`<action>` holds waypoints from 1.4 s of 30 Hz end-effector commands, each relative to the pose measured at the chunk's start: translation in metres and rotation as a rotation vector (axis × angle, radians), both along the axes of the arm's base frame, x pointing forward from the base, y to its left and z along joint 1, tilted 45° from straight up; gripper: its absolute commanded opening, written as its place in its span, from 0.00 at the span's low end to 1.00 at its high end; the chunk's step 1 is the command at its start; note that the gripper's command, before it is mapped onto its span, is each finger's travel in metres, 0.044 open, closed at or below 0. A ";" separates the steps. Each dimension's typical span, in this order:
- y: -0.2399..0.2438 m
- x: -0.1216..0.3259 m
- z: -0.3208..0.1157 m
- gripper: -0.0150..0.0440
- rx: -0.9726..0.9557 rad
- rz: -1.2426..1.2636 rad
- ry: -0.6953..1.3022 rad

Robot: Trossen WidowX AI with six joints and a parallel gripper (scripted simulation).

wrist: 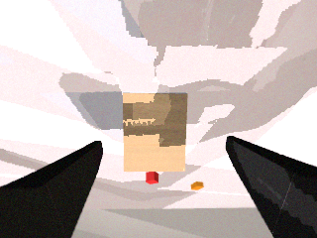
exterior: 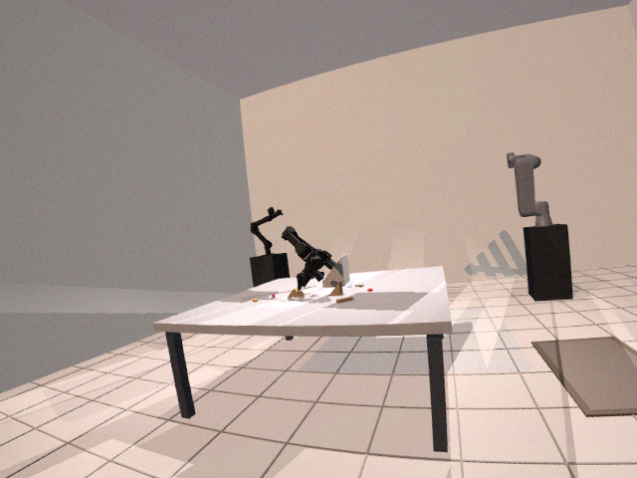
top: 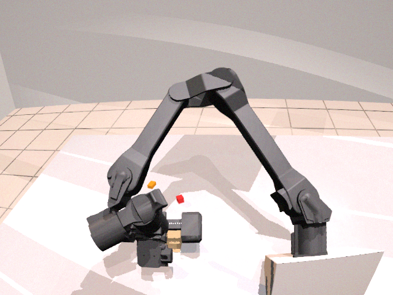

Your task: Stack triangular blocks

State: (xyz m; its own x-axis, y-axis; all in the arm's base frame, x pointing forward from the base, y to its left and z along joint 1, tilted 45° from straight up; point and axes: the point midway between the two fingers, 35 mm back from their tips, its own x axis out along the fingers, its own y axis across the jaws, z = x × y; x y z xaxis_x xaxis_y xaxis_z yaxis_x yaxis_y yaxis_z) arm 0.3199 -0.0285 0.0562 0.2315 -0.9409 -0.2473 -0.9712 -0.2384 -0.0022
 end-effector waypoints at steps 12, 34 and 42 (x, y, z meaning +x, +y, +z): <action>-0.048 0.004 0.004 1.00 -0.069 -0.030 -0.061; -0.048 0.005 0.004 0.63 -0.062 -0.031 -0.066; -0.048 0.005 0.004 0.48 -0.062 -0.031 -0.066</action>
State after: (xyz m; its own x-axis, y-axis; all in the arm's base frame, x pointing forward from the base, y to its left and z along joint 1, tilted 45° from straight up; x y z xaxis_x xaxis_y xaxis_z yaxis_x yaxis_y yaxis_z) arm 0.3253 -0.0763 0.0604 0.2163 -0.9609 -0.1728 -0.9762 -0.2104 -0.0521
